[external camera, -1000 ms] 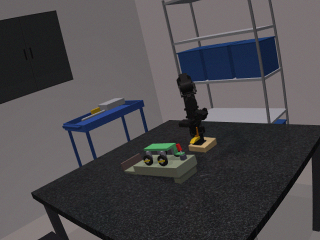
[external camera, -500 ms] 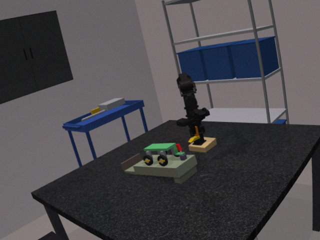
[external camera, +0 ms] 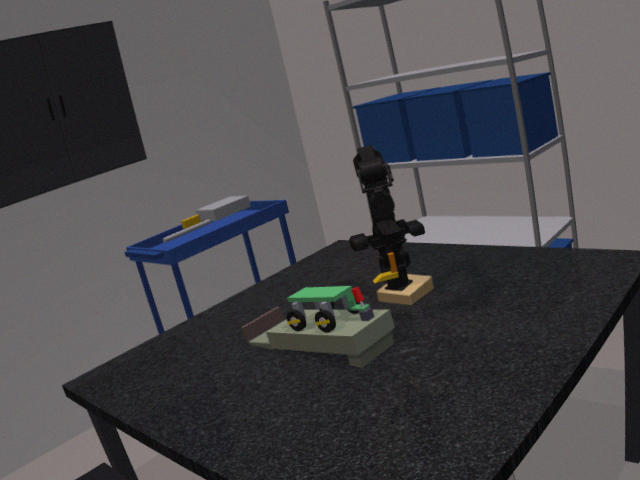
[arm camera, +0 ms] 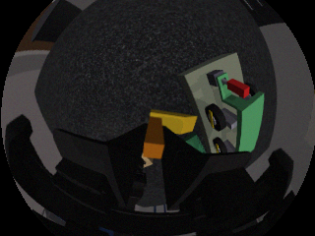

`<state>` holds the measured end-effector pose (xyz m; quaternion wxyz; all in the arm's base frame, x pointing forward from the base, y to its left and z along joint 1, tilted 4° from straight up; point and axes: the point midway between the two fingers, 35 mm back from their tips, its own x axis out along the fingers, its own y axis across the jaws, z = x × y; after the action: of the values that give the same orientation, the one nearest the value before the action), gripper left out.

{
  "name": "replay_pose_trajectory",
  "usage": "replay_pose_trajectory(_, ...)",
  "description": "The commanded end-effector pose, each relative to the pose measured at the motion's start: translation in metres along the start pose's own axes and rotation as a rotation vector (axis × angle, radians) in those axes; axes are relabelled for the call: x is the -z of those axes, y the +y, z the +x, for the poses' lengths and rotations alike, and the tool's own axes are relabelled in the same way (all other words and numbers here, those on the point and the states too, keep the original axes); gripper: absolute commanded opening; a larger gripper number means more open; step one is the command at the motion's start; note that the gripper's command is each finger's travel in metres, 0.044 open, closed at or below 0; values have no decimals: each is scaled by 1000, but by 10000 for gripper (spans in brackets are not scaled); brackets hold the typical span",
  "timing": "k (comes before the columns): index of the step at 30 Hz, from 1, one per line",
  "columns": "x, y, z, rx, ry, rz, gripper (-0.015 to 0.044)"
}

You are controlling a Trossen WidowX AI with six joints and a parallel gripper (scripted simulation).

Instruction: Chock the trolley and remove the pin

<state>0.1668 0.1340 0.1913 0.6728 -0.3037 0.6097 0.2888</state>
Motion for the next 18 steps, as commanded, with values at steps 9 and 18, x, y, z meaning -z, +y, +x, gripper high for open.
replay_pose_trajectory(9,0,1,0,-6,3,431,0)
replay_pose_trajectory(18,0,1,0,-7,5,739,0)
